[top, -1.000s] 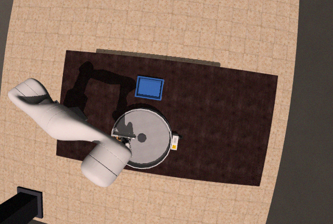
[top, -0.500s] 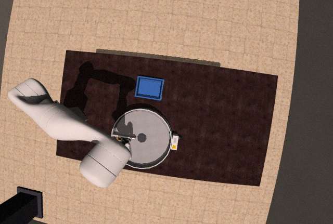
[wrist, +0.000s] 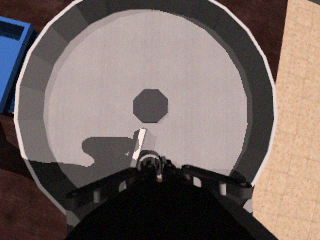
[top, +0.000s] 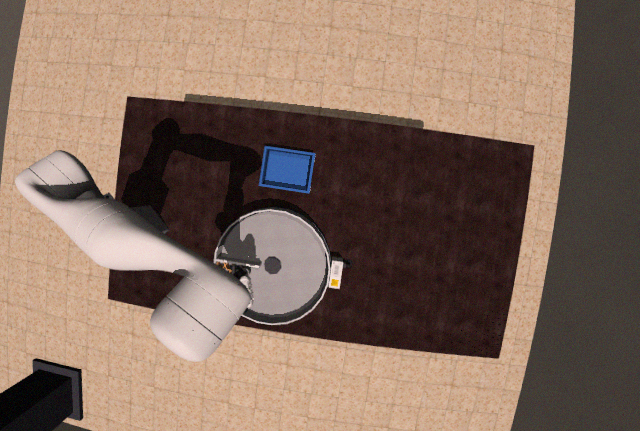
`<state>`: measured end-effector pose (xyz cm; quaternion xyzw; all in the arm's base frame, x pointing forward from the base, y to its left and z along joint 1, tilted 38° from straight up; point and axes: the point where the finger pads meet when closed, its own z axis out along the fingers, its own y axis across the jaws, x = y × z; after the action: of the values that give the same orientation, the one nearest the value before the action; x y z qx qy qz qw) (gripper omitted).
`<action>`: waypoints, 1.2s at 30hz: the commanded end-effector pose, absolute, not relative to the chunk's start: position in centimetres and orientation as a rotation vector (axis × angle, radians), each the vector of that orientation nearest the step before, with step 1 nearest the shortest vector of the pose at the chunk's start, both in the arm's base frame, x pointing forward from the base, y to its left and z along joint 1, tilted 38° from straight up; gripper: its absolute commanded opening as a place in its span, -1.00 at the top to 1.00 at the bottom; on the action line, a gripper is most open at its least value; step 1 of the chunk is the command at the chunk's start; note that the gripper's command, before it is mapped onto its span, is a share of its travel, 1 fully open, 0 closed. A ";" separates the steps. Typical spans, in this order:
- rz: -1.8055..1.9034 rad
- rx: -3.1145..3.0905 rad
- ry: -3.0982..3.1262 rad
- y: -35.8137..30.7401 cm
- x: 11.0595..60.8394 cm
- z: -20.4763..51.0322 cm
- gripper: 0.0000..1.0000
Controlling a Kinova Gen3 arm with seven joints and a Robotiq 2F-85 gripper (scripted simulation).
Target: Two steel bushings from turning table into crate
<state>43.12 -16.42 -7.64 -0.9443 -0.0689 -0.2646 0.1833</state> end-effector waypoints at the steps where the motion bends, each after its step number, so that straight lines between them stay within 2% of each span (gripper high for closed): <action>1: -0.748 -2.664 -0.185 -16.7 42.9 -7.1 1.00; 36: -0.737 -2.659 -0.153 -16.9 42.0 -6.5 1.00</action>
<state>42.85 -16.58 -6.61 -0.9433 -0.0600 -0.2668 0.1883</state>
